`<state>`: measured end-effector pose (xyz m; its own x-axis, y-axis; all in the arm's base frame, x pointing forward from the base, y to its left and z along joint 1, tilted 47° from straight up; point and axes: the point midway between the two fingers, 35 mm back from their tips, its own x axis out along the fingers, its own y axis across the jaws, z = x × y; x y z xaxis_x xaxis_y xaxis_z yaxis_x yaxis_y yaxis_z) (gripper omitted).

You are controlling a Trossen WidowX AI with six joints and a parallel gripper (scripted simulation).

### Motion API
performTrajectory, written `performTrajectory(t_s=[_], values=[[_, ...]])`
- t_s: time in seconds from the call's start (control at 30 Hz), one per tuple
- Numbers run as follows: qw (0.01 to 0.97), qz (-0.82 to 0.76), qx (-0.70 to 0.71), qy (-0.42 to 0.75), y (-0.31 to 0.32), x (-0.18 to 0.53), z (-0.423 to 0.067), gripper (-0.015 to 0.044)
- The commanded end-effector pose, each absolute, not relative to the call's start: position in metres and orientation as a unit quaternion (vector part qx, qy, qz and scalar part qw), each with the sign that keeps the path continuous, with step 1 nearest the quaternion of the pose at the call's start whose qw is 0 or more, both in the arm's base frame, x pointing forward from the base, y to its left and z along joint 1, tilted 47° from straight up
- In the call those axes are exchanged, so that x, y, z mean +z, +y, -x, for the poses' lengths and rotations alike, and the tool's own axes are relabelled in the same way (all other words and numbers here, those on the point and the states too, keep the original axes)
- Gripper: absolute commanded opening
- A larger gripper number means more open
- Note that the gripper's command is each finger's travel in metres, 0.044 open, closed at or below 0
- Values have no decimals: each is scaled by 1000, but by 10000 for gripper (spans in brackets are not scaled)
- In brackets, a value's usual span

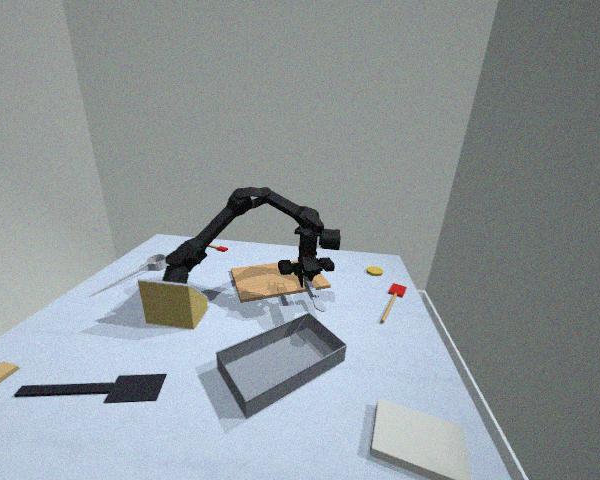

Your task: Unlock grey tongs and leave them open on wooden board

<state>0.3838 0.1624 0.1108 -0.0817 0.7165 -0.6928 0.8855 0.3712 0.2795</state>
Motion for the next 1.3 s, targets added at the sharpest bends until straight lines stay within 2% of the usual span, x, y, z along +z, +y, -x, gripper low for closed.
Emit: performTrajectory(t_s=[0.0,0.67,1.27], values=[[448,-513,-42,731,167,121,-382,-150],[611,-300,241,691,191,145,-373,-150],[678,-69,466,564,211,167,-361,-150]])
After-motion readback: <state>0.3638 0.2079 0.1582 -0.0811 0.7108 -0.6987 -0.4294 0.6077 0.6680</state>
